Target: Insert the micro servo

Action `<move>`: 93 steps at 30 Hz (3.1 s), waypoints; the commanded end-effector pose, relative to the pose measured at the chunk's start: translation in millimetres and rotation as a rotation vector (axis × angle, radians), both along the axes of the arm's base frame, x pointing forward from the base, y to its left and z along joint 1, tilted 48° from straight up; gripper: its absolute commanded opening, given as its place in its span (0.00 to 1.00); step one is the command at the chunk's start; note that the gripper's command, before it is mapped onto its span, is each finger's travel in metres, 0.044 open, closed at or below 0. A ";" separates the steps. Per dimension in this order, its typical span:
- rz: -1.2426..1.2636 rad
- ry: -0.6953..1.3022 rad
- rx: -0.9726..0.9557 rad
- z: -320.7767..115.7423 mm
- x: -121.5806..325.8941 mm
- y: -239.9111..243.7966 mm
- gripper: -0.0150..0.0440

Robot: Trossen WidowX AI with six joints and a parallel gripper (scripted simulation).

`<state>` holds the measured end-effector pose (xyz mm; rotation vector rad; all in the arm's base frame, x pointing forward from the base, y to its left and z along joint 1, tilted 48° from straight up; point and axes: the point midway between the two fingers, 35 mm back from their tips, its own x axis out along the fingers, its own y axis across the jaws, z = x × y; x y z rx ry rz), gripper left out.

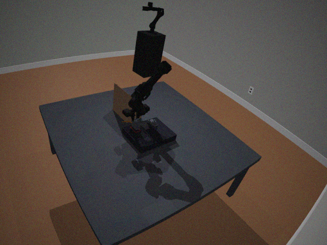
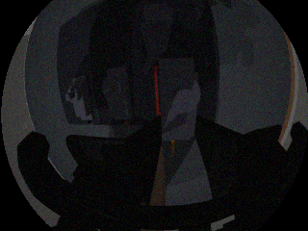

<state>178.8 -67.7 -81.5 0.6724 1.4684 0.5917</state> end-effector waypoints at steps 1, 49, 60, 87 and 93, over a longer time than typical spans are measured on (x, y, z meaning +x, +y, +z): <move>-0.006 0.004 0.007 -3.2 -0.3 4.7 0.25; -0.006 0.004 0.007 -14.1 0.2 16.6 0.25; -0.006 0.004 0.007 -14.1 0.2 16.6 0.25; -0.006 0.004 0.007 -14.1 0.2 16.6 0.25; -0.009 0.009 0.003 -9.1 -1.5 10.5 0.25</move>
